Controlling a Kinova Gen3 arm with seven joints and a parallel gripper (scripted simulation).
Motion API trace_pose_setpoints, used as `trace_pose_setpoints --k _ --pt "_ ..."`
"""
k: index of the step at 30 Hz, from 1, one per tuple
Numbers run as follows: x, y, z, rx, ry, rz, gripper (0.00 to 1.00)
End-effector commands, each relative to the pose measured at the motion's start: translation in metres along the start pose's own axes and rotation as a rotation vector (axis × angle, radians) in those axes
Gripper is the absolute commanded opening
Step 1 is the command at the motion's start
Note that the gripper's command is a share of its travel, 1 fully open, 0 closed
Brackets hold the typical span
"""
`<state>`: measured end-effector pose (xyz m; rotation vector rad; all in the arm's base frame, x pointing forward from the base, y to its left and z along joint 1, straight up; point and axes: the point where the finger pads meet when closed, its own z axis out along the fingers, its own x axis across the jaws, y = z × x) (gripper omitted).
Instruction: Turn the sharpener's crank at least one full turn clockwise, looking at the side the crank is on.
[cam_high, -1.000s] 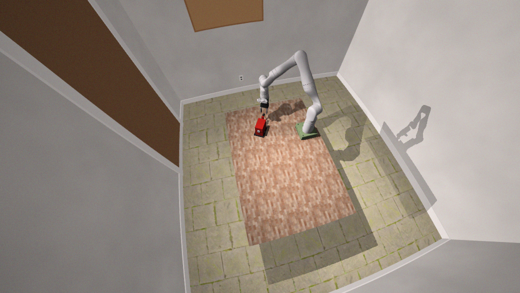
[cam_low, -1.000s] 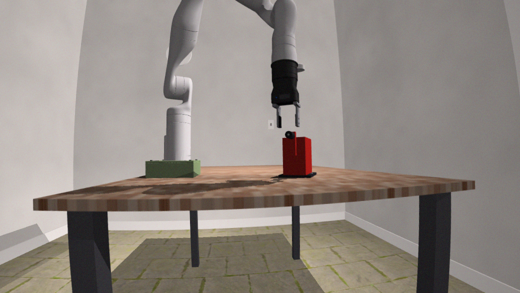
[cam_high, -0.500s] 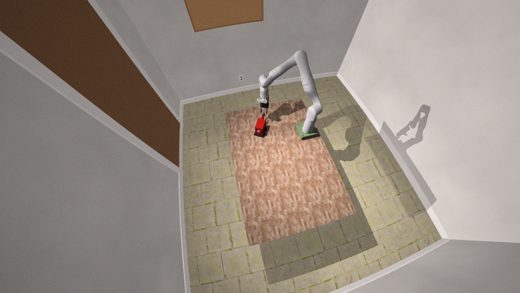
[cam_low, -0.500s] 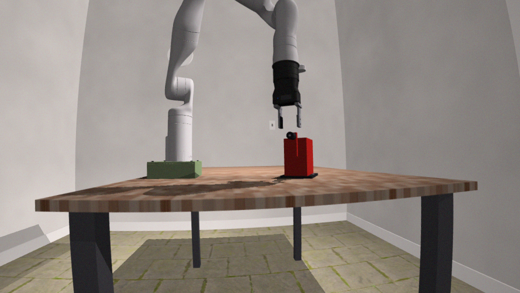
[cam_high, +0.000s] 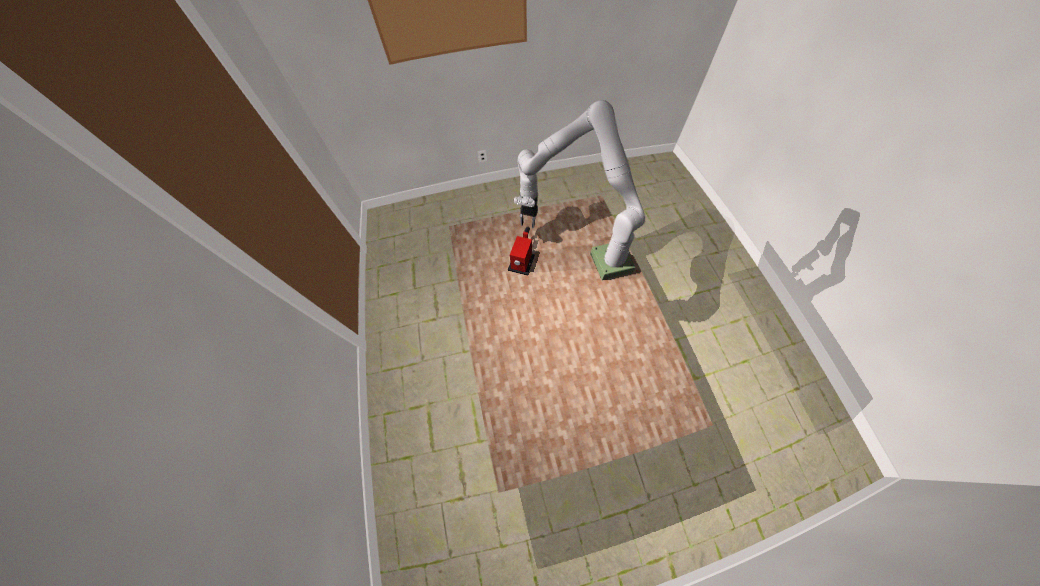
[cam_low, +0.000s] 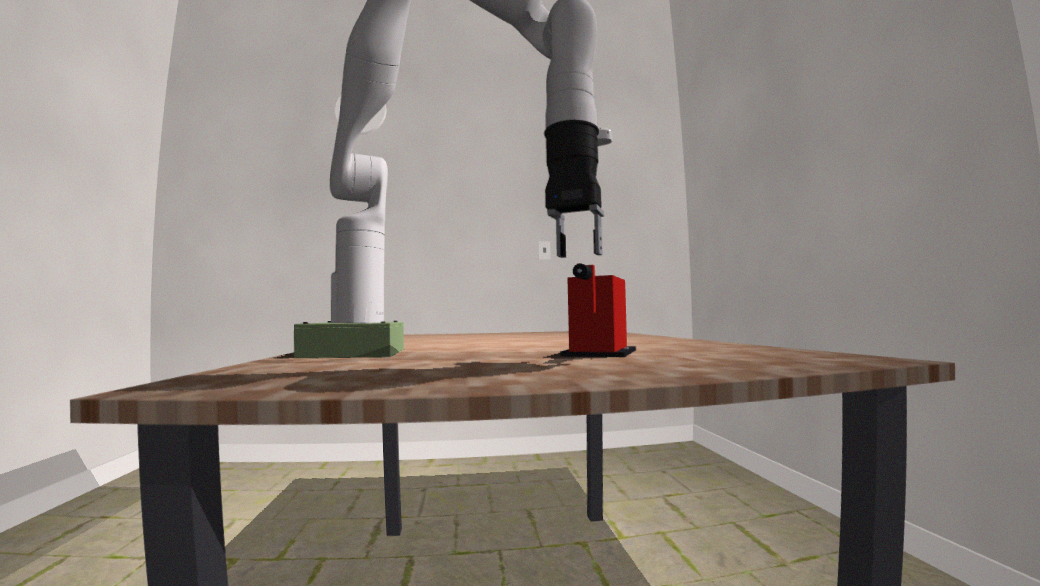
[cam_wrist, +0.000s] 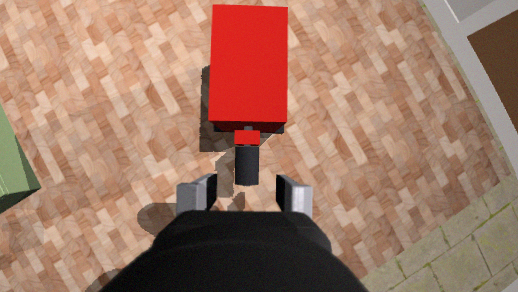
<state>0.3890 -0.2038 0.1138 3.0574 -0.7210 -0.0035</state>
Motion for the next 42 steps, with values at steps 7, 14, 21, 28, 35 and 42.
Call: trace_pose_setpoints --k 7,14,21,28,35,42 --pt "0.004 0.001 0.000 -0.001 0.007 0.005 0.97" --pt "0.004 0.001 0.000 -0.001 0.007 0.005 0.97" --pt "0.004 0.001 0.000 -0.001 0.007 0.005 0.97" --pt "0.004 0.001 0.002 -0.001 0.006 0.005 0.97" --pt "0.002 0.001 0.005 -0.002 0.003 0.002 0.97" --pt "0.001 0.001 0.012 -0.003 0.002 0.001 0.97"
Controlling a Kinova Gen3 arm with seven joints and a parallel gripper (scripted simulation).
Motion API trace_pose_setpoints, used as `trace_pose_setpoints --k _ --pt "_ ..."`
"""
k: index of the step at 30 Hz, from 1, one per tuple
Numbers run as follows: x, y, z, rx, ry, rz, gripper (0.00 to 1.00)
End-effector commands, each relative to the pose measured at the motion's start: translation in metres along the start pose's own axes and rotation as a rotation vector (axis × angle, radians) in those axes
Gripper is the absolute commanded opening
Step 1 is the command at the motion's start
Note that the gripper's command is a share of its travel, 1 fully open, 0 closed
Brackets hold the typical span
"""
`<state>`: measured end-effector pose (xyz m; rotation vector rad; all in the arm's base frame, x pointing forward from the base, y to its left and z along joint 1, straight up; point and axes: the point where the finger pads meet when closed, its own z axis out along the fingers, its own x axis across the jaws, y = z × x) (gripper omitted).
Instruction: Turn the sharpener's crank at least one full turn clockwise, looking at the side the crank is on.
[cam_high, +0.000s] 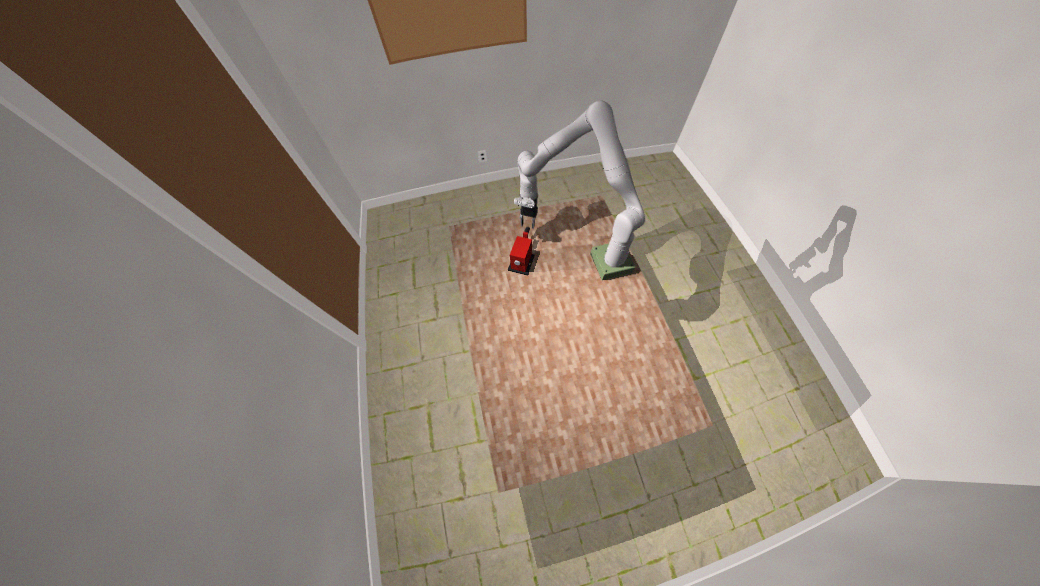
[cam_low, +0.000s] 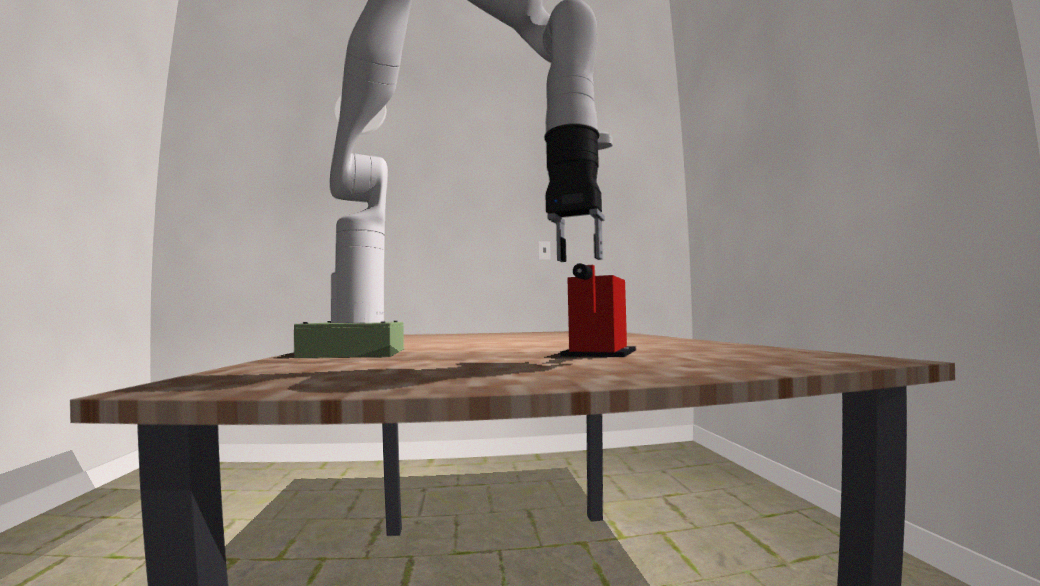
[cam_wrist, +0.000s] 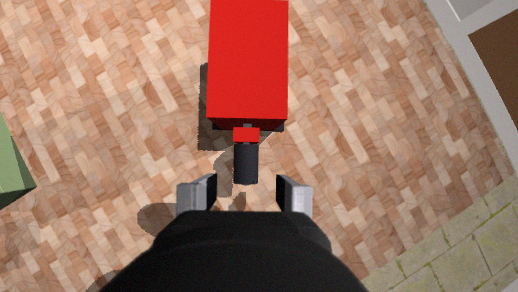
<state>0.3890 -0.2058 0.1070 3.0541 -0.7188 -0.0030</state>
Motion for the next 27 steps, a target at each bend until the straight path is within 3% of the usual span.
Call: trace_pose_setpoints --k 1,27 --pt "0.000 -0.001 0.006 0.001 0.001 0.001 0.97" --pt "0.001 -0.001 0.030 0.001 0.002 0.002 0.97"
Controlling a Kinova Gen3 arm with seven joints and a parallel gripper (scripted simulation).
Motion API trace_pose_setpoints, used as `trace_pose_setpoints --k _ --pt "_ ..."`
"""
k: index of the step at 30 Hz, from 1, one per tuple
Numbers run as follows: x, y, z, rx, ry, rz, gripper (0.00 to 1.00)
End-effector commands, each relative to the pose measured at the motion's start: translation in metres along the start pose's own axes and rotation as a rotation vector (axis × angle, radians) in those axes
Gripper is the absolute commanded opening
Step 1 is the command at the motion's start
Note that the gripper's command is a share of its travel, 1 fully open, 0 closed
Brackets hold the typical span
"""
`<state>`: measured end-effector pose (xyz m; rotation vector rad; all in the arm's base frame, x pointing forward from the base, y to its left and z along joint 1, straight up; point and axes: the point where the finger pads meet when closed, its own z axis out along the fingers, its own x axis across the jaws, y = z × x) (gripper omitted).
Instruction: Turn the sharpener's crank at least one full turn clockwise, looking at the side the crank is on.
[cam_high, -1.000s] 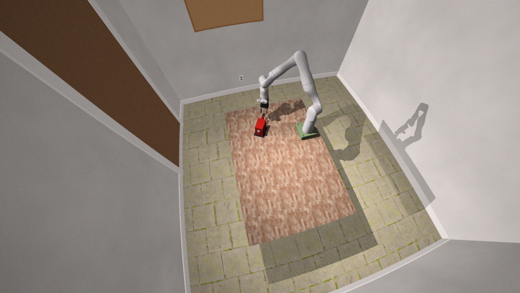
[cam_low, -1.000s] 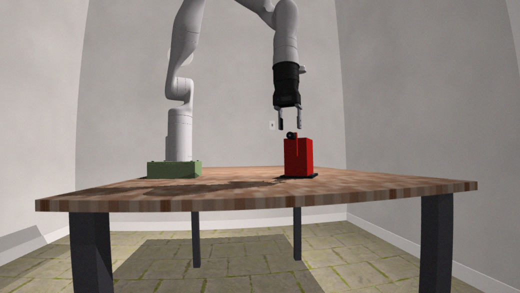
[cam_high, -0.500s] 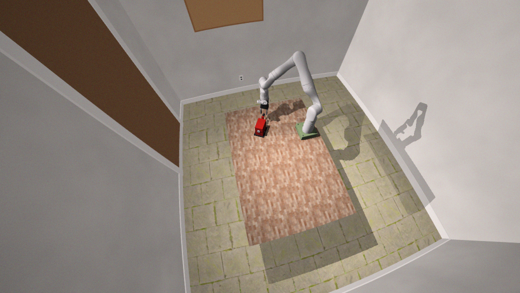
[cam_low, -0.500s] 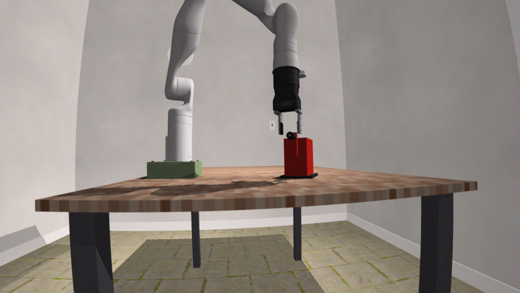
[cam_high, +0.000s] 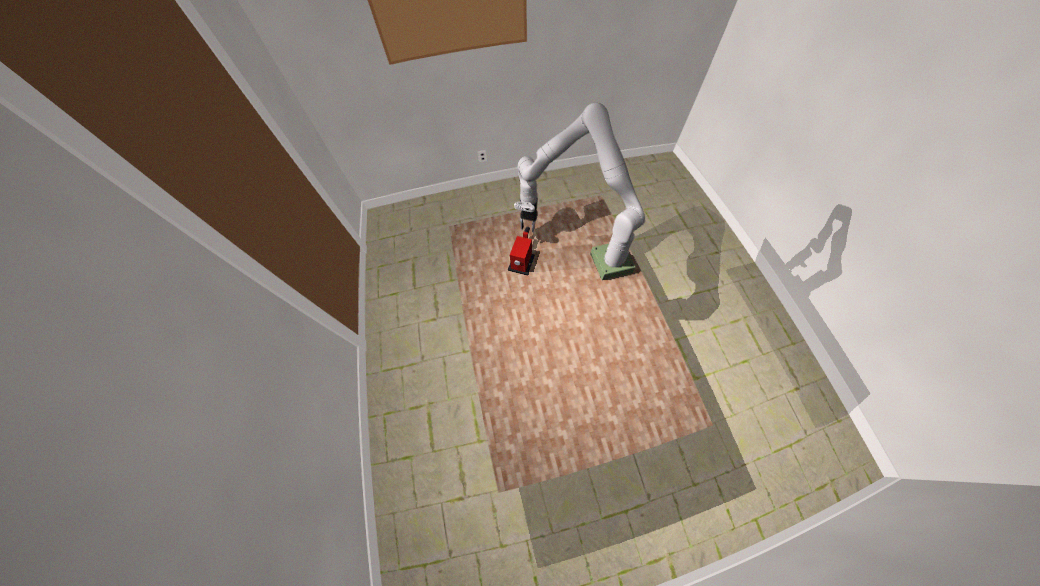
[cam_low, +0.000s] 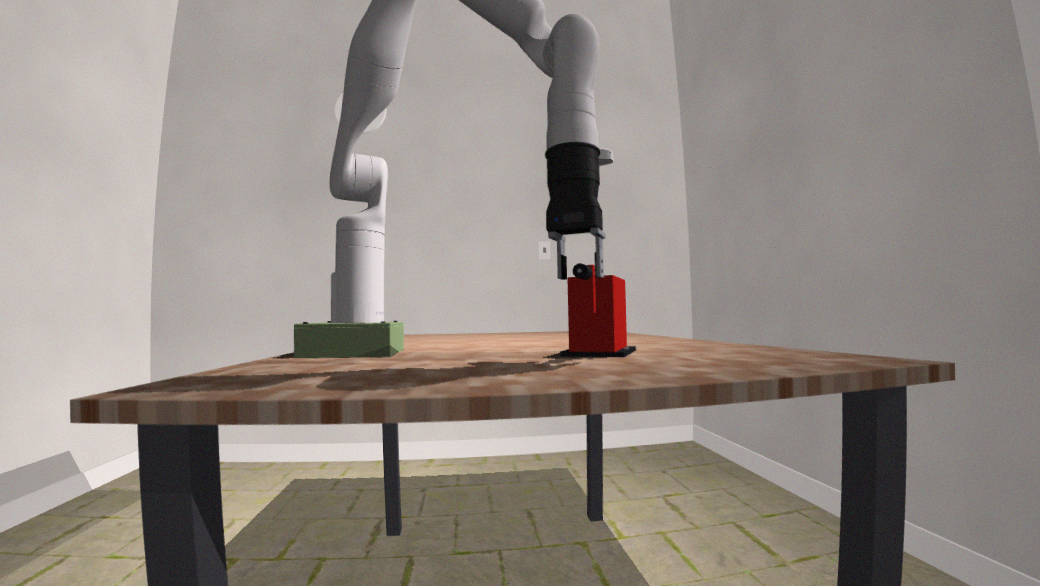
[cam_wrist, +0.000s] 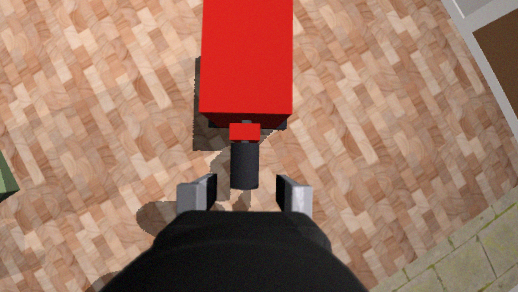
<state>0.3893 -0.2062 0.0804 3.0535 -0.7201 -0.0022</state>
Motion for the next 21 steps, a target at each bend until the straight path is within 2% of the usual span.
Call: trace_pose_setpoints --k 1,21 --pt "0.0007 -0.0012 0.0038 0.002 0.002 0.002 0.97" --pt "0.0007 -0.0012 0.0073 0.002 0.002 0.002 0.97"
